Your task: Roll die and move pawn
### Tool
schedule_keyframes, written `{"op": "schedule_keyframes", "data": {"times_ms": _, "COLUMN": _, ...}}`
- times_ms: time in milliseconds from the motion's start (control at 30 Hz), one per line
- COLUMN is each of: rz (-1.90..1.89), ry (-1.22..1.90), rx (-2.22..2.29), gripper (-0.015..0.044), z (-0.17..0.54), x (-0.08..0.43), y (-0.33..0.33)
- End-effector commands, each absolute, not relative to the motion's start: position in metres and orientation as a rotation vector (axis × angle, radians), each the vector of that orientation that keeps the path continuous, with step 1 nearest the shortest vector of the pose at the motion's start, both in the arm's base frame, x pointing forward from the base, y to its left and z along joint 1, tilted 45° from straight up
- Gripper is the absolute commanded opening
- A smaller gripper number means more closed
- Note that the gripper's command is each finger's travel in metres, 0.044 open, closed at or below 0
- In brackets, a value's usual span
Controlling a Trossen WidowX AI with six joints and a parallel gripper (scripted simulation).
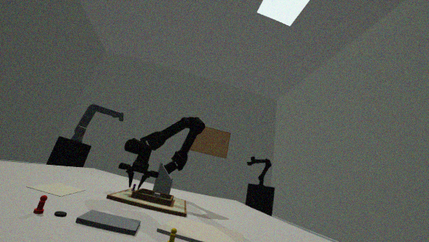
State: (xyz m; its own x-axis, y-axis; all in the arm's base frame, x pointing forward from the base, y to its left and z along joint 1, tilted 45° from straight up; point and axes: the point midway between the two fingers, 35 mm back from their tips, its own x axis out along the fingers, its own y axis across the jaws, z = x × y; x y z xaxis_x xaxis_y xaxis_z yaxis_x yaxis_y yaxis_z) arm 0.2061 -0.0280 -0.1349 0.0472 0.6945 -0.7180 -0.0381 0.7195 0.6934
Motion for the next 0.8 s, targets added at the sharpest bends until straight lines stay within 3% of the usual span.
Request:
{"op": "schedule_keyframes", "data": {"times_ms": 0, "rz": 0.610, "ry": 1.429, "rx": 0.579, "gripper": 0.0289, "z": -0.128, "x": 0.206, "y": -0.036}}
{"op": "schedule_keyframes", "data": {"times_ms": 200, "rz": 0.612, "ry": 1.433, "rx": 0.585, "gripper": 0.0440, "z": -0.099, "x": 0.204, "y": -0.064}}
{"op": "schedule_keyframes", "data": {"times_ms": 767, "rz": 0.588, "ry": 1.451, "rx": 0.619, "gripper": 0.0440, "z": 0.031, "x": 0.165, "y": -0.034}}
